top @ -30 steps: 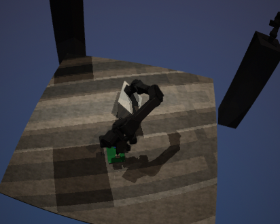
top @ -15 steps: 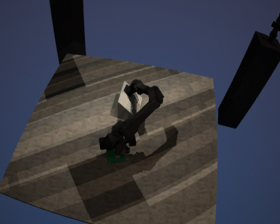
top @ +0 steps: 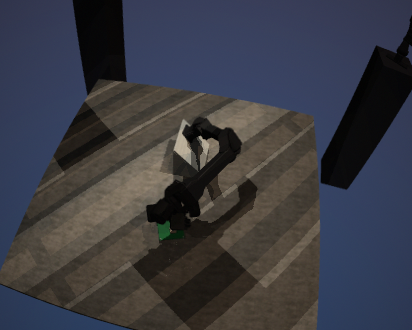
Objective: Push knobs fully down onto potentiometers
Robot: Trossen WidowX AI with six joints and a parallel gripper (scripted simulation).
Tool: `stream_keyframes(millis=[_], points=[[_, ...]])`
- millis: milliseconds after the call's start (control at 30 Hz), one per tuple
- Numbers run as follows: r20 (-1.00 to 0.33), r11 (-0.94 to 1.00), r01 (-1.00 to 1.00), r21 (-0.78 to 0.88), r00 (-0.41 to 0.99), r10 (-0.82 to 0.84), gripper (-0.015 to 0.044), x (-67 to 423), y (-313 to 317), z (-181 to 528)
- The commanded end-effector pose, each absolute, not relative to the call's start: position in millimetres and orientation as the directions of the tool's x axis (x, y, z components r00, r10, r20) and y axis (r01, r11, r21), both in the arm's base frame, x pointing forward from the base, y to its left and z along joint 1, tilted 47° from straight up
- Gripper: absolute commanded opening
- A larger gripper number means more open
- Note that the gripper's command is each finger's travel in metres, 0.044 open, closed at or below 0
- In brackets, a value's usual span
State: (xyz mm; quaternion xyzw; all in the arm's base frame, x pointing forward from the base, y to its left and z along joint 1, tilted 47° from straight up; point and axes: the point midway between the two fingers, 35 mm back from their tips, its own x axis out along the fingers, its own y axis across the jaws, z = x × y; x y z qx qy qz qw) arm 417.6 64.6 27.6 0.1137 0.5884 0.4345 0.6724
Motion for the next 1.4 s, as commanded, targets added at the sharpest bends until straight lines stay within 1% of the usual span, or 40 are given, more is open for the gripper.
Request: stream_keyframes(millis=[0,1367], points=[[-0.691,0.596,-0.449,0.666,-0.068,0.720,0.0000,417.8,65.3,27.7],[-0.690,0.596,-0.449,0.666,-0.068,0.720,0.0000,417.4,69.5,23.8]])
